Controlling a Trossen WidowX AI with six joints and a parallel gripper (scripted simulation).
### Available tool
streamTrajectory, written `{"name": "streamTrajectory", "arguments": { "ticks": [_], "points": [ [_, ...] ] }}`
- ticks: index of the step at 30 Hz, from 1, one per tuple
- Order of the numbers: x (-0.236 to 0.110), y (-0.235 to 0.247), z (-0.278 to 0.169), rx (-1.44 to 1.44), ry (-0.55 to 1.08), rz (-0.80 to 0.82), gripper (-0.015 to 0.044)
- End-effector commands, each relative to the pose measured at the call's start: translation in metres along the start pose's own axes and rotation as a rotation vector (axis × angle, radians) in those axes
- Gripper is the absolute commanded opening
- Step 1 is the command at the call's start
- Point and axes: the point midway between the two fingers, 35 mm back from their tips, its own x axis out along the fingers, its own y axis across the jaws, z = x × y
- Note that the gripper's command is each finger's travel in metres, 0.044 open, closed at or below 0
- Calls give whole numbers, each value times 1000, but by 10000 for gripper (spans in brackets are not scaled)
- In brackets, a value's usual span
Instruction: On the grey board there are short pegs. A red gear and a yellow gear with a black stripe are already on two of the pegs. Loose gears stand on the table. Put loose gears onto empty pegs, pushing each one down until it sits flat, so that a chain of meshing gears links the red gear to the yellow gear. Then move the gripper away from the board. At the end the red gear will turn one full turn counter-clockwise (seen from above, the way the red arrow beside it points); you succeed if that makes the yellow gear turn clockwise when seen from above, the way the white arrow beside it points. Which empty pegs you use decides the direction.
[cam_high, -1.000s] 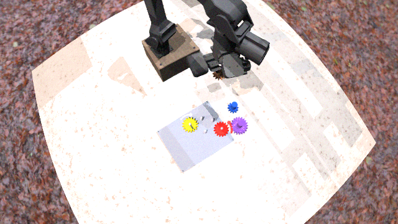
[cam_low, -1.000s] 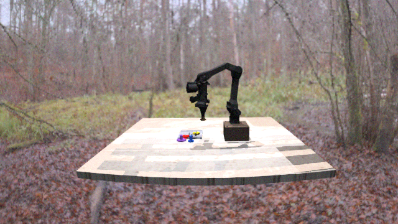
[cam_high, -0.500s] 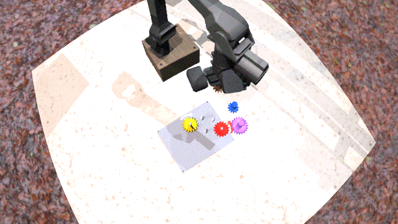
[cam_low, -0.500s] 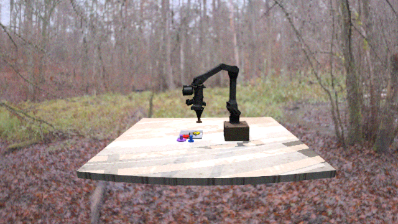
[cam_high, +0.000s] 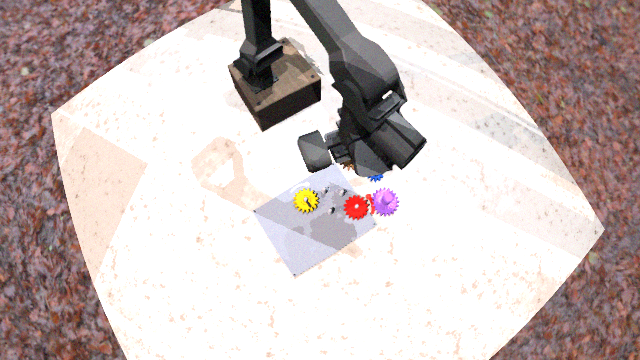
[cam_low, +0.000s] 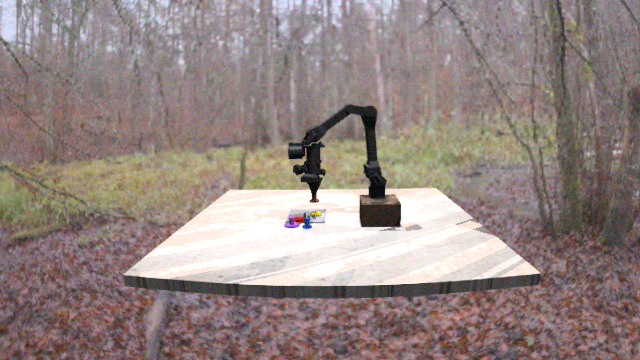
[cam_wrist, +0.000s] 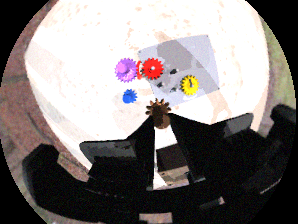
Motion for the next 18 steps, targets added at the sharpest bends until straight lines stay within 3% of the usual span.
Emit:
{"name": "streamTrajectory", "arguments": {
  "ticks": [1,18],
  "points": [
    [8,-4,6,-3,8,0,0],
    [38,-26,33,-23,2,2,0]
  ]
}}
